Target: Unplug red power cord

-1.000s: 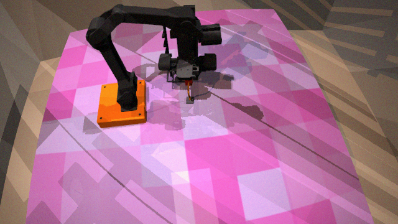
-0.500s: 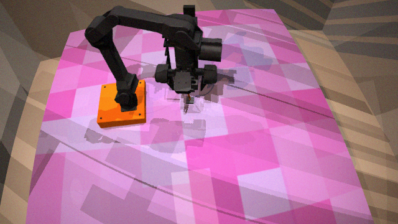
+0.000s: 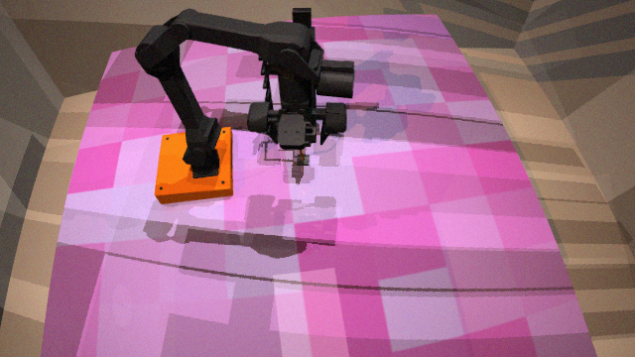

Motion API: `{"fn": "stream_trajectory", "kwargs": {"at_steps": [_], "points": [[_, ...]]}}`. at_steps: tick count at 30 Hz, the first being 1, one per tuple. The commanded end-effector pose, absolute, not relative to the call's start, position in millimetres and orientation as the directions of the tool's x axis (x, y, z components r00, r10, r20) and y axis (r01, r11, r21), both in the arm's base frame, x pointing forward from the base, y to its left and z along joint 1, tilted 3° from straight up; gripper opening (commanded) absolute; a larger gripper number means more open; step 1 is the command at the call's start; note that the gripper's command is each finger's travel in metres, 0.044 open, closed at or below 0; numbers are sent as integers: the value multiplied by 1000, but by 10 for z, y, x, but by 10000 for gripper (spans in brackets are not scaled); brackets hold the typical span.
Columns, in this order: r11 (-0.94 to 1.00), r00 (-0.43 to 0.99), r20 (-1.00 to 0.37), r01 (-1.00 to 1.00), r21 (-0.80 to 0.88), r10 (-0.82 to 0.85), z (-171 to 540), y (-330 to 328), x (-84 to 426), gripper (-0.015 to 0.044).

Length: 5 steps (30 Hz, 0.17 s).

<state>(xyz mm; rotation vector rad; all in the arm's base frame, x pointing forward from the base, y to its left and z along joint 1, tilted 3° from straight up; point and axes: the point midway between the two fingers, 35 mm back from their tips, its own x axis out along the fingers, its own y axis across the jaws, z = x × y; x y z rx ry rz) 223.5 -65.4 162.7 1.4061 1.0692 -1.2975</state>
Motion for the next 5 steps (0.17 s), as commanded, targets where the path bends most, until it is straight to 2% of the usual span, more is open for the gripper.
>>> {"fn": "stream_trajectory", "kwargs": {"at_steps": [1,5], "points": [[-201,73,-997,977,68,17,1637,-648,2238,440],[-201,73,-997,977,68,17,1637,-648,2238,440]]}}
